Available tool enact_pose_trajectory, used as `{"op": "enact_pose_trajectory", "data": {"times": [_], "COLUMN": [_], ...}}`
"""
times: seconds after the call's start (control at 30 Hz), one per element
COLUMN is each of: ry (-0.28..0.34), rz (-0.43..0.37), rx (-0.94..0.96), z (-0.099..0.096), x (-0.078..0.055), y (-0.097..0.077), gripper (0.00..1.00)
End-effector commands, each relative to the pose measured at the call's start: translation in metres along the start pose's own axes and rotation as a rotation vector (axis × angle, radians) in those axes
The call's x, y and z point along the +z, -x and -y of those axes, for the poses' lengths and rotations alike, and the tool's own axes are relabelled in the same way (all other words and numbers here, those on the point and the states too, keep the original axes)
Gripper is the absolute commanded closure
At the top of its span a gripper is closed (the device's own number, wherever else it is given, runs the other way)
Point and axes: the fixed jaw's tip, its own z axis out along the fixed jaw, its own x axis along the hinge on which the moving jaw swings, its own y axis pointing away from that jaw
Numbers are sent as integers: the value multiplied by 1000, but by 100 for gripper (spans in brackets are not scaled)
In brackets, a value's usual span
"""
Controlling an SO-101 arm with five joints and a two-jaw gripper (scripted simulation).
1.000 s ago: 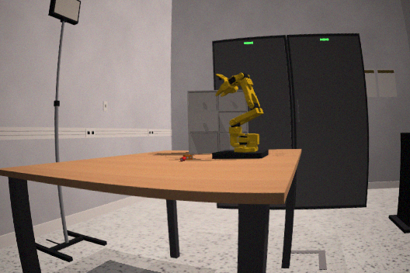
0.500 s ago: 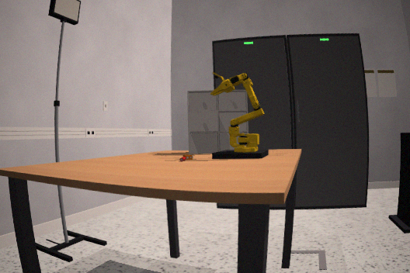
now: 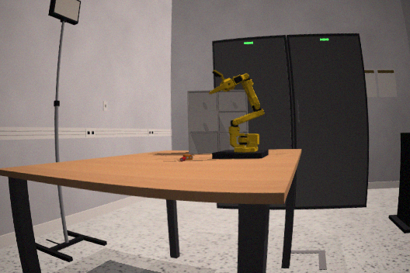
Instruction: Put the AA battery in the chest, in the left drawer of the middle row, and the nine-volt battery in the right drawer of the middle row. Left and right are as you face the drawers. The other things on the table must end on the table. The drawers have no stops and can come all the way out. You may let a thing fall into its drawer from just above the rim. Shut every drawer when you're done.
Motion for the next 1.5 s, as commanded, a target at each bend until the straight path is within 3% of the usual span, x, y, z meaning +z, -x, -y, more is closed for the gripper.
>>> {"op": "enact_pose_trajectory", "data": {"times": [0.0,0.2,1.0,1.47], "ry": [114,290,290,336], "rz": [0,5,5,-343], "rx": [-44,-125,-125,-514], "z": [-15,-38,-38,-59], "x": [-1,-7,-7,65], "y": [0,-2,-2,-7], "gripper": [79,79,79,79]}}
